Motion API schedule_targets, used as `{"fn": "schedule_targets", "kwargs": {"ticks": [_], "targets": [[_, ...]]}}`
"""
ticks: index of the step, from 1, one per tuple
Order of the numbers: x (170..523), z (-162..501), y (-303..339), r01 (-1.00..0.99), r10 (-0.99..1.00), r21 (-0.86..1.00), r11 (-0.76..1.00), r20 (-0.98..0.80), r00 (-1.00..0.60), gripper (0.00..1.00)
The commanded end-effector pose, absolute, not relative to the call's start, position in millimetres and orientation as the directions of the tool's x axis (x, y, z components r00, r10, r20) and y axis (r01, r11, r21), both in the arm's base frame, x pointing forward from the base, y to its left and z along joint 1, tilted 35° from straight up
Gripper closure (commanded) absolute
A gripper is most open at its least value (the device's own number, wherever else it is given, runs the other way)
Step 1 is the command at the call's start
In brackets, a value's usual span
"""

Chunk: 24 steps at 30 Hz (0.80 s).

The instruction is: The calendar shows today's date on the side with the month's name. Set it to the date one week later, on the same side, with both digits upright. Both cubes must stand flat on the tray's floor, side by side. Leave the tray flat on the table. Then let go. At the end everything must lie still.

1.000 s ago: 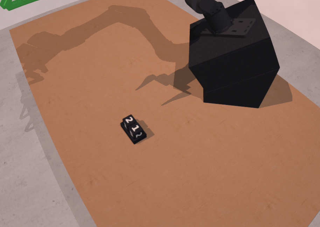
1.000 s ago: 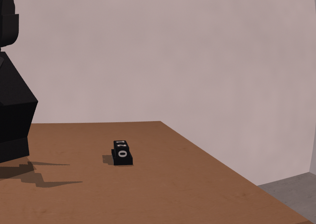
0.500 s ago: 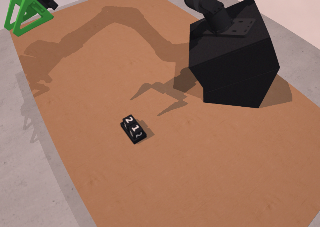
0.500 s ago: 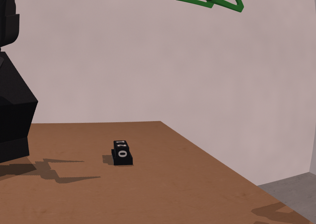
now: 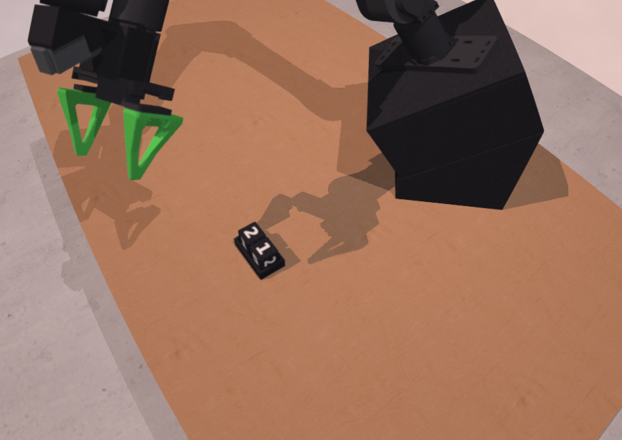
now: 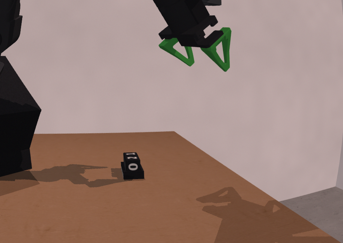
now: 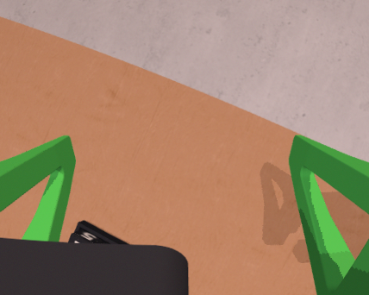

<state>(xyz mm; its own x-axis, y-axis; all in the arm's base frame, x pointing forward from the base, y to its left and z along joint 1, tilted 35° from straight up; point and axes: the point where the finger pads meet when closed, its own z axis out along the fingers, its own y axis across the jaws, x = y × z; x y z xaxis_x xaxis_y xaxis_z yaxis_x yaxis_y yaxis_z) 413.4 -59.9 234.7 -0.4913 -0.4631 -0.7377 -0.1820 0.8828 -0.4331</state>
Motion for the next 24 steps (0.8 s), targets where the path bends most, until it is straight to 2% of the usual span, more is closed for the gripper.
{"fn": "schedule_targets", "kwargs": {"ticks": [1,7,9,10,13,24], "targets": [[404,210,-54,-0.266,-0.566,-0.515,0.814,-0.604,-0.562,0.0],[394,173,-40,-0.403,-0.671,-0.562,0.722,-0.43,-0.604,0.0],[394,173,-40,-0.403,-0.671,-0.562,0.722,-0.43,-0.604,0.0],[388,159,-35,-0.465,-0.715,-0.573,0.674,-0.348,-0.606,0.0],[382,146,-29,-0.527,-0.755,-0.579,0.622,-0.265,-0.6,0.0],[361,116,-12,-0.742,-0.874,-0.561,0.367,0.065,-0.482,0.0]]}}
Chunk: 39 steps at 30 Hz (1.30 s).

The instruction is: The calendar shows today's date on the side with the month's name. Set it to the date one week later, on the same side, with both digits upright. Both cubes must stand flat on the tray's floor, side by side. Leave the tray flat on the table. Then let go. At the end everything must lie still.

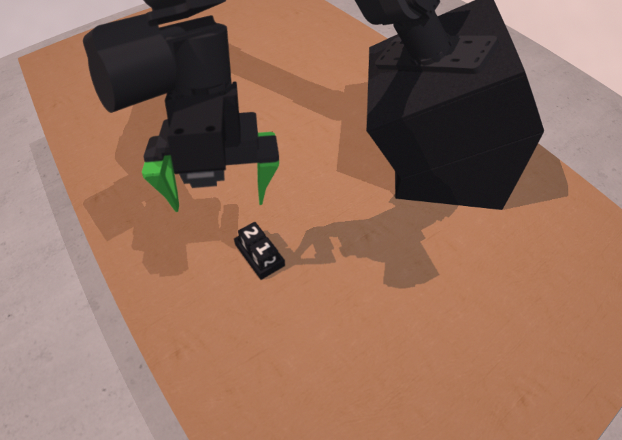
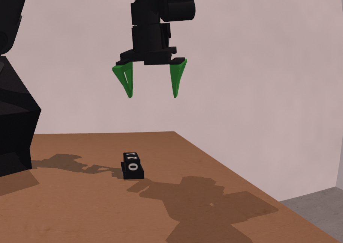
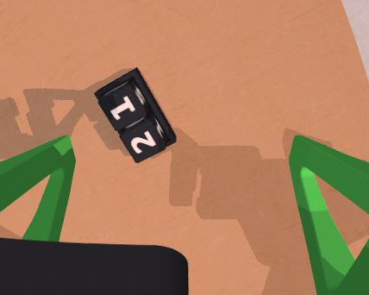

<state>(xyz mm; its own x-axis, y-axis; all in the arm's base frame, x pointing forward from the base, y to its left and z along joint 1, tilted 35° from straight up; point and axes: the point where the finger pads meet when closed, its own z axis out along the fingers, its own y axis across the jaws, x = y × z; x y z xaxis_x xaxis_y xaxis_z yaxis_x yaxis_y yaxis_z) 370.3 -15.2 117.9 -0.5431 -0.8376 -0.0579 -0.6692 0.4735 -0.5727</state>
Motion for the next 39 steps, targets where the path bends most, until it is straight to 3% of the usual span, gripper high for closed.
{"fn": "schedule_targets", "kwargs": {"ticks": [1,13,29,39], "targets": [[361,116,-12,-0.742,-0.874,-0.561,0.367,0.065,-0.482,0.0],[331,94,-1,-0.902,-0.887,-0.427,0.066,0.388,-0.249,0.0],[331,97,0,-0.9,-0.891,-0.432,0.062,0.382,-0.245,0.0],[347,37,-31,-0.91,-0.886,-0.406,0.078,0.39,-0.251,0.0]]}}
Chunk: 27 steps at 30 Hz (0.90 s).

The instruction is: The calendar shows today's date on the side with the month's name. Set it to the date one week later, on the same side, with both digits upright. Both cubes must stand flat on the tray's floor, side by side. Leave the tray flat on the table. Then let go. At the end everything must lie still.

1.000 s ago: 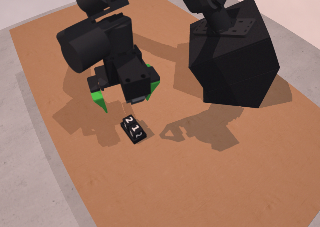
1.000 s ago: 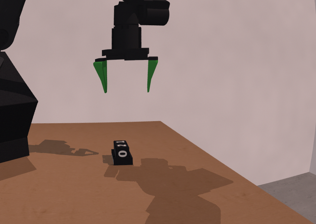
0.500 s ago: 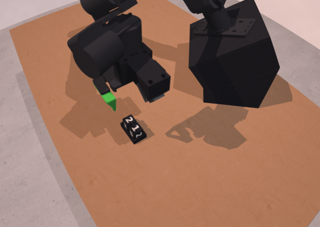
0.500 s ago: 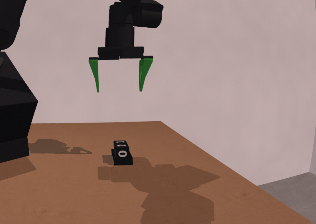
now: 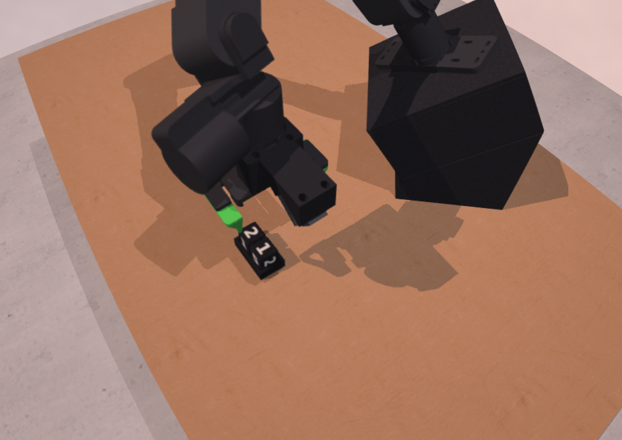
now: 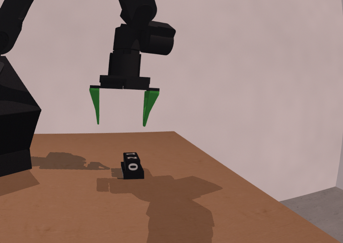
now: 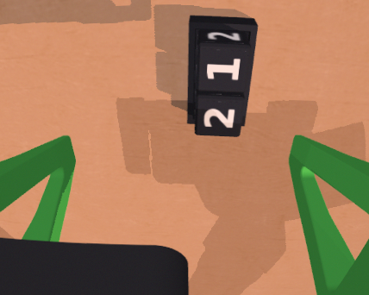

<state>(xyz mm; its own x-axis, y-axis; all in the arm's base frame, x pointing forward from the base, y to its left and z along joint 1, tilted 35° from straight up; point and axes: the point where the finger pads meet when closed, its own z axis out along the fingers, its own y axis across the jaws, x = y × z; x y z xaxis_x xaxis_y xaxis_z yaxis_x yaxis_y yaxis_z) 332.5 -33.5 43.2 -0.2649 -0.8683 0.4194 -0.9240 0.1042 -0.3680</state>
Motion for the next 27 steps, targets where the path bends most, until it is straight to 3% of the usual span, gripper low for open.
{"fn": "schedule_targets", "kwargs": {"ticks": [1,2,27], "targets": [[351,40,-31,-0.906,-0.887,-0.416,0.079,0.386,-0.255,0.0],[364,61,-22,-0.877,-0.896,-0.475,0.067,0.358,-0.263,0.55],[358,52,-22,-0.891,-0.894,-0.449,0.065,0.37,-0.252,0.55]]}}
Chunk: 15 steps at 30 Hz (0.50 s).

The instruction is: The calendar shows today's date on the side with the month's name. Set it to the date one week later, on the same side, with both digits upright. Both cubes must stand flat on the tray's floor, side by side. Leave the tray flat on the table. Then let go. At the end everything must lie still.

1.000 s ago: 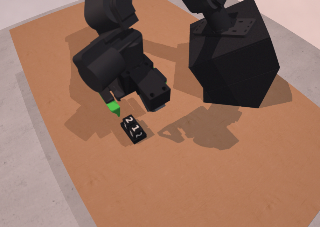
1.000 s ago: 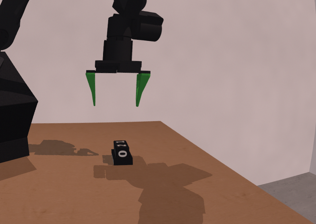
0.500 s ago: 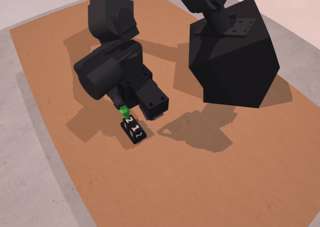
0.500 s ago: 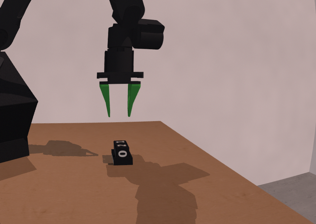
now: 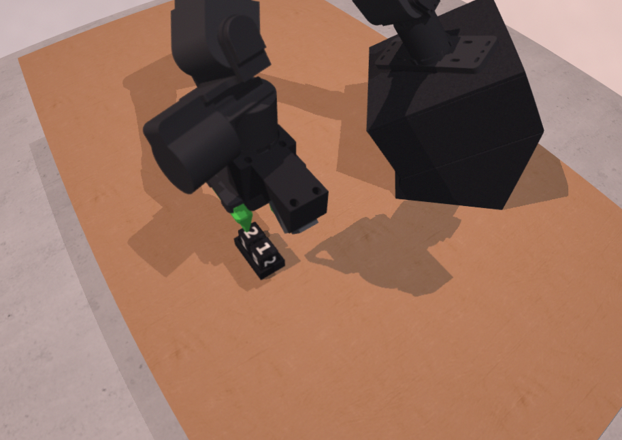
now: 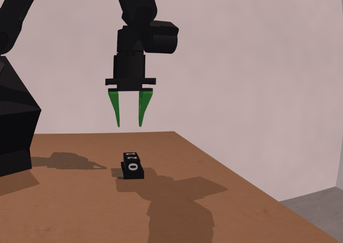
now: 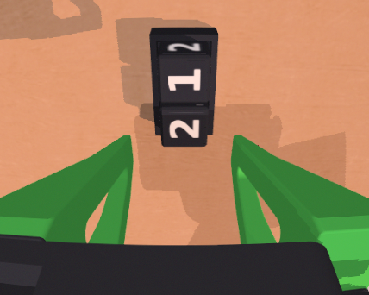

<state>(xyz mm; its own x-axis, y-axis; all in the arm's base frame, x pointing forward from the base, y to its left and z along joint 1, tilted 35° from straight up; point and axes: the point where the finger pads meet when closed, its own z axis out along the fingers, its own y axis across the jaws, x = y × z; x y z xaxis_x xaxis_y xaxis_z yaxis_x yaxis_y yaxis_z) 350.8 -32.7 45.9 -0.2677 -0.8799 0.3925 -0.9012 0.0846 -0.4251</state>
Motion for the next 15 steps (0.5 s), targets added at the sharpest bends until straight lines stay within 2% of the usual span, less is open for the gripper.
{"fn": "schedule_targets", "kwargs": {"ticks": [1,15], "targets": [[358.2,52.4,-22.4,-0.891,-0.894,-0.449,0.065,0.37,-0.252,0.55],[356.7,47.3,-23.1,-0.897,-0.893,-0.438,0.063,0.376,-0.247,0.55]]}}
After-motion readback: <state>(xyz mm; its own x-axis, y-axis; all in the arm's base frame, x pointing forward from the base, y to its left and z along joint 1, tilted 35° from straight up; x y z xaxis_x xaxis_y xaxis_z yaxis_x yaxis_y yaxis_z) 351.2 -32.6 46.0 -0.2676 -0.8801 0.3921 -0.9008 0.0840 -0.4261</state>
